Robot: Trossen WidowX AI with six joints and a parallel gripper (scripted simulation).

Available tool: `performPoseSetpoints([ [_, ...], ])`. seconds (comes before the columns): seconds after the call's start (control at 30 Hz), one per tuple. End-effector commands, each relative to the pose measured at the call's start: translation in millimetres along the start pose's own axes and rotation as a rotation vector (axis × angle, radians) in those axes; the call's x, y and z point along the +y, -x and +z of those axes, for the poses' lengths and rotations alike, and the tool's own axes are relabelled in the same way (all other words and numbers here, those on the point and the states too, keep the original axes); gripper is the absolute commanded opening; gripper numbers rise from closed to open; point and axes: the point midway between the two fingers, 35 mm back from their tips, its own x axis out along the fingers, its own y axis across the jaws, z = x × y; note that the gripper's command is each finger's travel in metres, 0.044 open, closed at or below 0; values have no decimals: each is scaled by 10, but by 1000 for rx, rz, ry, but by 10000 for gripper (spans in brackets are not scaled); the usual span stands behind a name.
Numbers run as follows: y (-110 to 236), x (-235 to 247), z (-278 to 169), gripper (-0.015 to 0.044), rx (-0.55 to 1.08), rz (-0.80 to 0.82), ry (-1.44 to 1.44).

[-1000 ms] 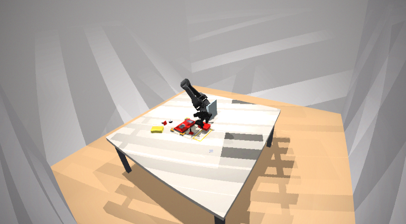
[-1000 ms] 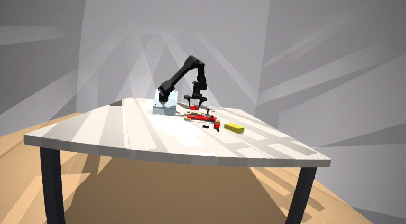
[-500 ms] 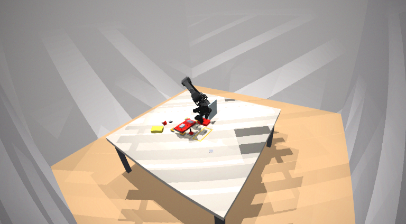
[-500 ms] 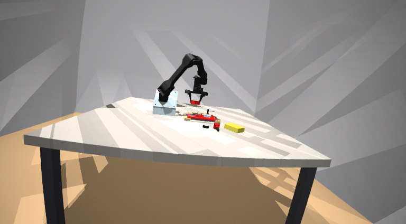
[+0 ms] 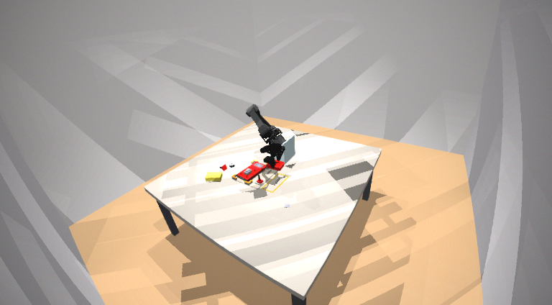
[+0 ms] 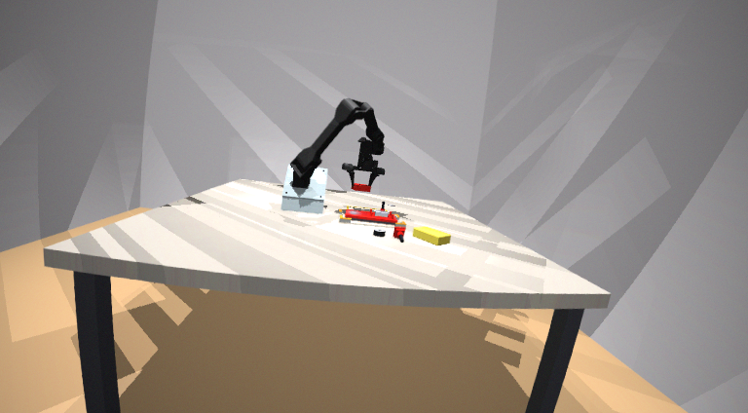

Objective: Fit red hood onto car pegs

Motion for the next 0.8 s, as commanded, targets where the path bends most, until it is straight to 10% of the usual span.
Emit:
performPoseSetpoints([
  [0.0, 40, 73, 79, 0, 5, 9, 56],
  [0.77, 85, 335, 611, 0, 18, 0, 485],
])
